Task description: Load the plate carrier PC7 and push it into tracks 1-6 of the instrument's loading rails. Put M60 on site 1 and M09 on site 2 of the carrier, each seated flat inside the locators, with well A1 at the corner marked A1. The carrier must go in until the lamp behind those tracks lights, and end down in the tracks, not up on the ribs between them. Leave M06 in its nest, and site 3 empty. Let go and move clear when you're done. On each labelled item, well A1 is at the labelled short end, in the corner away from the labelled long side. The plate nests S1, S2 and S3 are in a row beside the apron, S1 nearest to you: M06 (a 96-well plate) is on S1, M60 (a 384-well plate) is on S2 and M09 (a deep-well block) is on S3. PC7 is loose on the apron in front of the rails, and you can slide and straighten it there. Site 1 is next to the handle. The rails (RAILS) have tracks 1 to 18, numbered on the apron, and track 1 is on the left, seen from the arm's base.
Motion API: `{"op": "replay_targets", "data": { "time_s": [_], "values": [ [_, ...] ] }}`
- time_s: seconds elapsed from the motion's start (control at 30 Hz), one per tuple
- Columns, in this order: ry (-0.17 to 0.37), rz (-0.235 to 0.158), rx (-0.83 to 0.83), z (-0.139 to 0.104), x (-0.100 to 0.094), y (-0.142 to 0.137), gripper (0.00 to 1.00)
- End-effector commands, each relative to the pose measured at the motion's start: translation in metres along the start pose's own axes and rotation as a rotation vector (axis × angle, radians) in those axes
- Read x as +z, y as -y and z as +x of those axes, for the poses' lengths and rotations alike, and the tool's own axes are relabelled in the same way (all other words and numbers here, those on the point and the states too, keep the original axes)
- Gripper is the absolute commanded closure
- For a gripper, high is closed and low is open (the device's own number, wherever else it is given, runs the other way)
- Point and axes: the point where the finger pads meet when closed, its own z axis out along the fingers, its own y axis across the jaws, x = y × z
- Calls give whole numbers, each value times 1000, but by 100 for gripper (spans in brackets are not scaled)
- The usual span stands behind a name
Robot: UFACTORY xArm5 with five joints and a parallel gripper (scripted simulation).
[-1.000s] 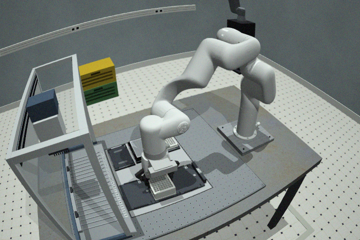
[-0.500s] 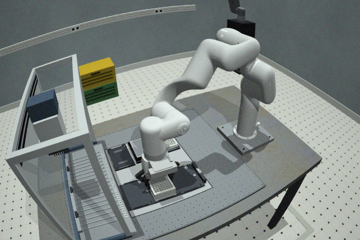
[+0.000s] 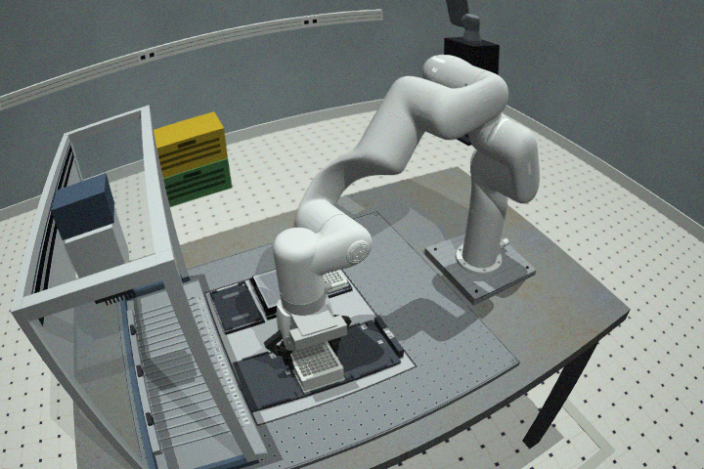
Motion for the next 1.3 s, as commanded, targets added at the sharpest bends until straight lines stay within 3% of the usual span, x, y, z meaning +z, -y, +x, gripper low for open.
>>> {"op": "replay_targets", "data": {
  "time_s": [0.0, 0.9, 1.27],
  "values": [
    [-14, 0, 0, 0, -2, -1, 0],
    [-14, 0, 0, 0, -2, -1, 0],
    [-14, 0, 0, 0, -20, -1, 0]
  ]
}}
